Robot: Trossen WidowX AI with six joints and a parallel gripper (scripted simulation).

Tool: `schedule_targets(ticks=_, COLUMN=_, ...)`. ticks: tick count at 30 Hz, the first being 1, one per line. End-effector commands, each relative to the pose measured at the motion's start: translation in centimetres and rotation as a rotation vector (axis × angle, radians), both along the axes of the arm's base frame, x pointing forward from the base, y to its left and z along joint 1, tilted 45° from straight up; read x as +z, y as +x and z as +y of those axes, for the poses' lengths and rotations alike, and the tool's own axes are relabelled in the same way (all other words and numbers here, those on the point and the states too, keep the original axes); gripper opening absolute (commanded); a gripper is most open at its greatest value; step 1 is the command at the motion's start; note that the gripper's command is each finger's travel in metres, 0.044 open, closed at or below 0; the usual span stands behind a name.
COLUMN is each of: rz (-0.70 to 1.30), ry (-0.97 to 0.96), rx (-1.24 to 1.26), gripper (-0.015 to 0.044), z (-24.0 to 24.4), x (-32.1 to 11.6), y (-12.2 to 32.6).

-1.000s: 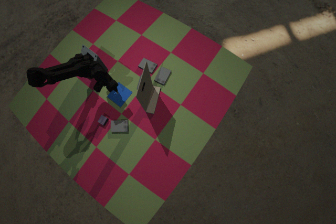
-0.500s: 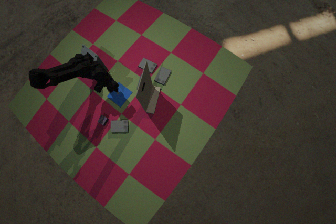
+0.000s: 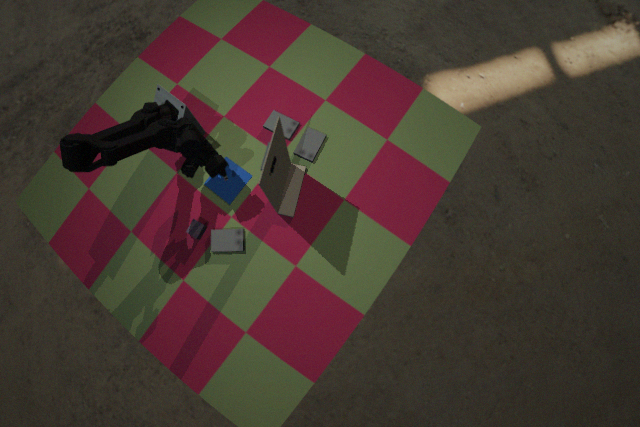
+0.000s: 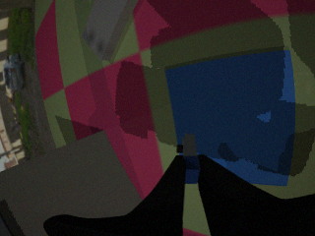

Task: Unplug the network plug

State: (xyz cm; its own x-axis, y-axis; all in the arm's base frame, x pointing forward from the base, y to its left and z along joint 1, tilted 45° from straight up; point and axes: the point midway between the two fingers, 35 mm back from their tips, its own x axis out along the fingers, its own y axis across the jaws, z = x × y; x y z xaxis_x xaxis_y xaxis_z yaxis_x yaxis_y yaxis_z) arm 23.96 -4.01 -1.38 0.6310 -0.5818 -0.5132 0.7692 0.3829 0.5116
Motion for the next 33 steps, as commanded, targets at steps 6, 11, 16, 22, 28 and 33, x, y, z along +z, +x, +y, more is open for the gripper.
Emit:
schedule_targets(ticks=6, rz=0.010, ry=-0.002, rx=0.004, gripper=0.0000, z=-0.3, x=-0.5, y=0.0)
schedule_targets(ticks=11, rz=0.011, ry=-0.001, rx=0.003, gripper=0.0000, z=-0.5, x=-0.7, y=0.1)
schedule_targets(ticks=16, rz=0.011, ry=-0.001, rx=0.003, gripper=0.0000, z=-0.6, x=-0.9, y=0.1)
schedule_targets(ticks=22, rz=0.011, ry=-0.001, rx=0.003, gripper=0.0000, z=-0.8, x=-1.1, y=0.1)
schedule_targets(ticks=28, rz=0.011, ry=-0.001, rx=0.003, gripper=0.0000, z=-1.0, x=-1.3, y=0.1)
schedule_targets(ticks=33, rz=0.011, ry=-0.001, rx=0.003, gripper=0.0000, z=-1.2, x=-1.5, y=0.2)
